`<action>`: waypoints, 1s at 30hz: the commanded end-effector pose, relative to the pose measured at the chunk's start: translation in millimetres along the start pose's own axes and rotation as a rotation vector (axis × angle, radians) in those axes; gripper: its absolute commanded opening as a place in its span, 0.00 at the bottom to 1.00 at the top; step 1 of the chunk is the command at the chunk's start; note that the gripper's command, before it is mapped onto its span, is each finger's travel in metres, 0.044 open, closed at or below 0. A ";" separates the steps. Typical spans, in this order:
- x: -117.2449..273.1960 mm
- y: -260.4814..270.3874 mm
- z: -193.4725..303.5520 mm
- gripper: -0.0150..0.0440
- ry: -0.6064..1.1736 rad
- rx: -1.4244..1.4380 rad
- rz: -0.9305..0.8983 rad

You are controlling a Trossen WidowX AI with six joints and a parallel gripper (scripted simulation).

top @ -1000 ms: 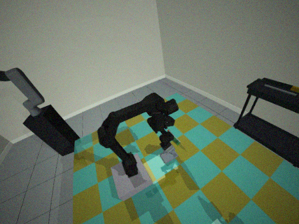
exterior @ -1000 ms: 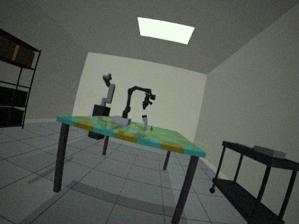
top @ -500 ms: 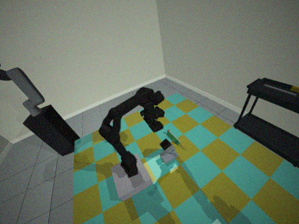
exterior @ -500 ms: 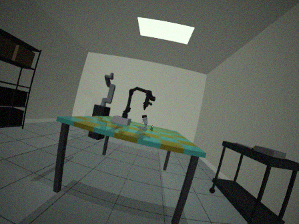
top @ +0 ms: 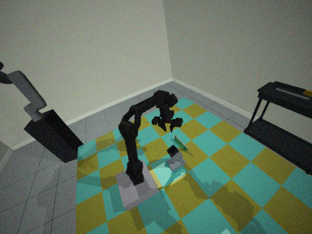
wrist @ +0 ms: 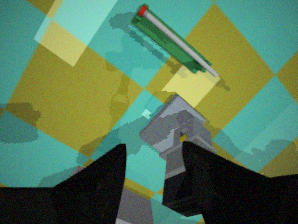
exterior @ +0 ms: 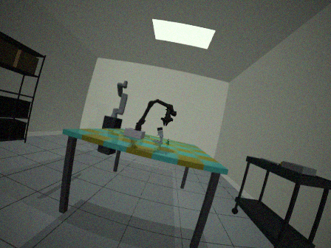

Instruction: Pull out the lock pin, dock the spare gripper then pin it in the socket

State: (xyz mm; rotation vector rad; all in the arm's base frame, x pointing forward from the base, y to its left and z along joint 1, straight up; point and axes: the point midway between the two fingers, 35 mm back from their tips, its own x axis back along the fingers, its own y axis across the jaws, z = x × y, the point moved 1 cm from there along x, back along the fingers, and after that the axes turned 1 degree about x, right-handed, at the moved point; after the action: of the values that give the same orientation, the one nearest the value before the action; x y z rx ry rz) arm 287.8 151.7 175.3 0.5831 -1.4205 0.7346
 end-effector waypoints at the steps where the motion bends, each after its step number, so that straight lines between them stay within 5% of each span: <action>1: -27.9 -30.6 -38.5 0.56 0.044 0.465 0.073; 7: -61.0 -56.1 -69.2 0.56 0.121 0.895 0.110; 19: -64.4 -55.9 -70.0 0.56 0.121 0.895 0.110; 30: -129.0 -48.3 -79.0 0.56 0.120 0.895 0.110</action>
State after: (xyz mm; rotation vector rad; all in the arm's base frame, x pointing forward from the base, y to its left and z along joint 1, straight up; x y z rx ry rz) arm 377.4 165.6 57.3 1.1239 -0.9662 1.4798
